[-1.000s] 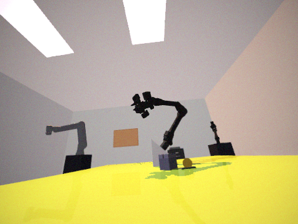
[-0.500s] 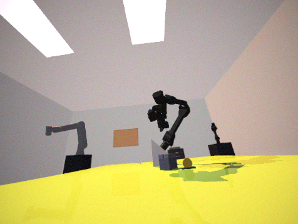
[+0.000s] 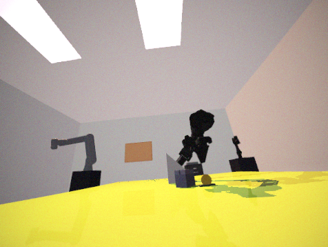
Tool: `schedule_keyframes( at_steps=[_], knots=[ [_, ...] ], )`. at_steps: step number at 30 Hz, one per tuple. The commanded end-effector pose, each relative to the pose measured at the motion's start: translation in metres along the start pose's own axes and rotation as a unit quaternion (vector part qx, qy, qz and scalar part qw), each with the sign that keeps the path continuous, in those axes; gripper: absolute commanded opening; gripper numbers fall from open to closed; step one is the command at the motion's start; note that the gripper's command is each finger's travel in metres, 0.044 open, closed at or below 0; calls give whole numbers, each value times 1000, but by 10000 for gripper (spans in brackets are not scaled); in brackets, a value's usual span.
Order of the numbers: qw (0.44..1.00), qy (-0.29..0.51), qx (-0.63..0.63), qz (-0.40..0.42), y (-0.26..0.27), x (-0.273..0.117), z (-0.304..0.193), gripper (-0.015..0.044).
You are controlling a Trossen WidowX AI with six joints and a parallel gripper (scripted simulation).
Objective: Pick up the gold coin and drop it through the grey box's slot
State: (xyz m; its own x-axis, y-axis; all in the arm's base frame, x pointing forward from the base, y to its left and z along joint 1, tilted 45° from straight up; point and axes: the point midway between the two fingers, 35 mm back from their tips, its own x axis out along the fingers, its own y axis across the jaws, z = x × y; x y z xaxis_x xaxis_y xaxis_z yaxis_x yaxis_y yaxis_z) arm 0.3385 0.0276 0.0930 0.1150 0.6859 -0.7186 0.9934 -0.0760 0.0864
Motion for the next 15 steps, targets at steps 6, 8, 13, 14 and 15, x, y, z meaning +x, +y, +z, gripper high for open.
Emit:
schedule_keyframes(
  at_steps=[6,8,13,14,15],
  knots=[
    [1000,6,4,-10,-3,32,-4,161],
    [1000,6,4,-10,-3,33,-4,161],
    [1000,6,4,-10,-3,40,-3,161],
    [1000,6,4,-10,-3,42,-3,161],
    [1000,6,4,-10,-3,43,-3,161]
  ],
)
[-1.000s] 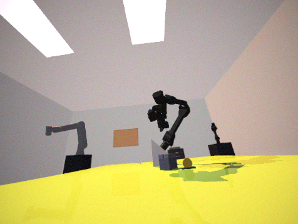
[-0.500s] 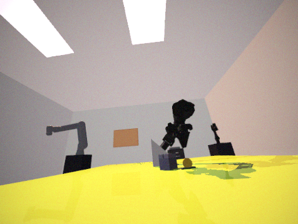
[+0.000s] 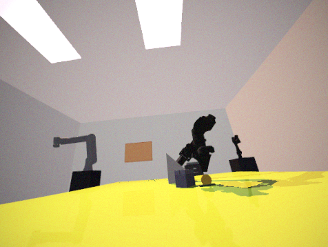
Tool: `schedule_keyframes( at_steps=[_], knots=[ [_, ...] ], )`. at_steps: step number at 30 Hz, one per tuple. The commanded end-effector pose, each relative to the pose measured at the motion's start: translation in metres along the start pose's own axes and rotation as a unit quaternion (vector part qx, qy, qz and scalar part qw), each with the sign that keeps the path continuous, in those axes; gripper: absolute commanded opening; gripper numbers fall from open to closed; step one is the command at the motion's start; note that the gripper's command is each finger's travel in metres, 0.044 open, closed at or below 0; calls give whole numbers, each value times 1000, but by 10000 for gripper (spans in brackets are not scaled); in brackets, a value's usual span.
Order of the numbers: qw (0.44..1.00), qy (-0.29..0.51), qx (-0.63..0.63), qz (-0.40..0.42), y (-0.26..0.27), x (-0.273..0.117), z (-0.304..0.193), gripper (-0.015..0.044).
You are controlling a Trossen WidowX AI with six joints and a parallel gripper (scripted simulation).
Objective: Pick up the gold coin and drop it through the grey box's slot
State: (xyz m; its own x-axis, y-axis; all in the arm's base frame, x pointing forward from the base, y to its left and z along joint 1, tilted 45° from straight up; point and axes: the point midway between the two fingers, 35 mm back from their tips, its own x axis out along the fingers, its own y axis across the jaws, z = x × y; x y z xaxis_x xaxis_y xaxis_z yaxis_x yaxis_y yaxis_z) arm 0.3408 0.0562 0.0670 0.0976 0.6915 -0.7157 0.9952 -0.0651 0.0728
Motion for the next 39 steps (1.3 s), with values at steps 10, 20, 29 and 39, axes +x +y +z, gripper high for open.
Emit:
schedule_keyframes(
  at_steps=[10,20,29,39],
  knots=[
    [1000,3,3,-1,-1,21,-1,161],
    [1000,4,3,-1,-1,37,-1,161],
    [1000,5,3,-1,-2,48,-2,161],
    [1000,5,3,-1,-2,48,-2,0]
  ],
)
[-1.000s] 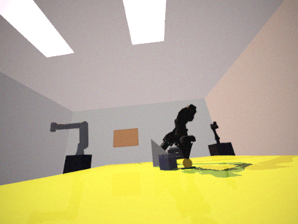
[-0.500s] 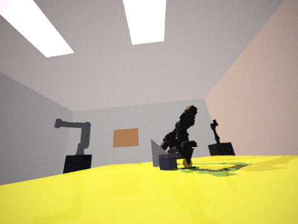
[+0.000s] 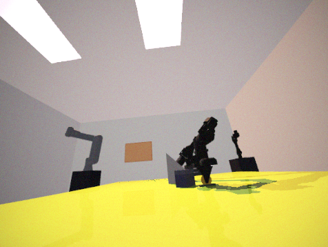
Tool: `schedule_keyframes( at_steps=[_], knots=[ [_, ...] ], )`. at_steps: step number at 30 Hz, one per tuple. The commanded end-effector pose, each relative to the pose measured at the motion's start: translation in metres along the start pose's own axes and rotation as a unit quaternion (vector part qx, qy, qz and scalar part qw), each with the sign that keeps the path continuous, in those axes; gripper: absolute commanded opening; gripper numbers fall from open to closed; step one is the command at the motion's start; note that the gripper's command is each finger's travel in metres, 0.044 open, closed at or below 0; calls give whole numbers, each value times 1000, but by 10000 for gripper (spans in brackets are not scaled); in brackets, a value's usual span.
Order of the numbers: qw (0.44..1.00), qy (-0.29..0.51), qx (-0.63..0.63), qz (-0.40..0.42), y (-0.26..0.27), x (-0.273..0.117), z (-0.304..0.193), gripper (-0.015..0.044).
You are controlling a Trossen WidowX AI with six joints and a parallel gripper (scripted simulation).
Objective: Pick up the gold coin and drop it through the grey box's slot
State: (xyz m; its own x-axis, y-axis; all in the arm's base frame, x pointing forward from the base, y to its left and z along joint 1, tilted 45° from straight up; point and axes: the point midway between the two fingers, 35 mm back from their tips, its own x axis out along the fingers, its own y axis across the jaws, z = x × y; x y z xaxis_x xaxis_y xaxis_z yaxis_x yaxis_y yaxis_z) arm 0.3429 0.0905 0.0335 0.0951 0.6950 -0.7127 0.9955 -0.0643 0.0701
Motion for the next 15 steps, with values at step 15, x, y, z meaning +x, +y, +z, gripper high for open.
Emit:
schedule_keyframes(
  at_steps=[15],
  knots=[
    [1000,0,3,0,3,-23,1,0]
  ],
)
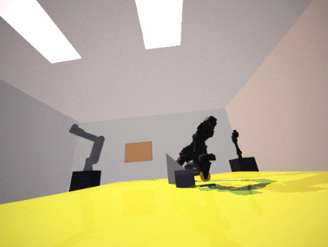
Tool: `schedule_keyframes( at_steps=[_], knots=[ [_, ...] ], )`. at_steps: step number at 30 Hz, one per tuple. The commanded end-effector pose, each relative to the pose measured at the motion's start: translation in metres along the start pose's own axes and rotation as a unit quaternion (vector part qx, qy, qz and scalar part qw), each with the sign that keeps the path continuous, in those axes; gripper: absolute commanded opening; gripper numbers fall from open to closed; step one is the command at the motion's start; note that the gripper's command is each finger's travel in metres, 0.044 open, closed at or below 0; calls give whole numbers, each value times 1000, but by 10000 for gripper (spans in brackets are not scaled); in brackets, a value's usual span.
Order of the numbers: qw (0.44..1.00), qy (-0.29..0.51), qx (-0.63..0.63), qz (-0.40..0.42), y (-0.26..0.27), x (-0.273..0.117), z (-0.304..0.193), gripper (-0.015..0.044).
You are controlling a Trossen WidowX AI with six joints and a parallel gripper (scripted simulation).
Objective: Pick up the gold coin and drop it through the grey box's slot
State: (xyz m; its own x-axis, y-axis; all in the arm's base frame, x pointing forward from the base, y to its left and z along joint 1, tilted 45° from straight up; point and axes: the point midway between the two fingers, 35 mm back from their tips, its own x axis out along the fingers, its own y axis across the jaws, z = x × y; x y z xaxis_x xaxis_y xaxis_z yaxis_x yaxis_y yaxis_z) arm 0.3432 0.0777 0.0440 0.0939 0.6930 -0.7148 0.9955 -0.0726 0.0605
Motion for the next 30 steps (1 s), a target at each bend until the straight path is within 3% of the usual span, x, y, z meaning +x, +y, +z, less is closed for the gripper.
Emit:
schedule_keyframes(
  at_steps=[1,30],
  knots=[
    [1000,1,-4,1,1,-9,-1,0],
    [1000,2,-3,1,-2,-78,-1,0]
  ],
)
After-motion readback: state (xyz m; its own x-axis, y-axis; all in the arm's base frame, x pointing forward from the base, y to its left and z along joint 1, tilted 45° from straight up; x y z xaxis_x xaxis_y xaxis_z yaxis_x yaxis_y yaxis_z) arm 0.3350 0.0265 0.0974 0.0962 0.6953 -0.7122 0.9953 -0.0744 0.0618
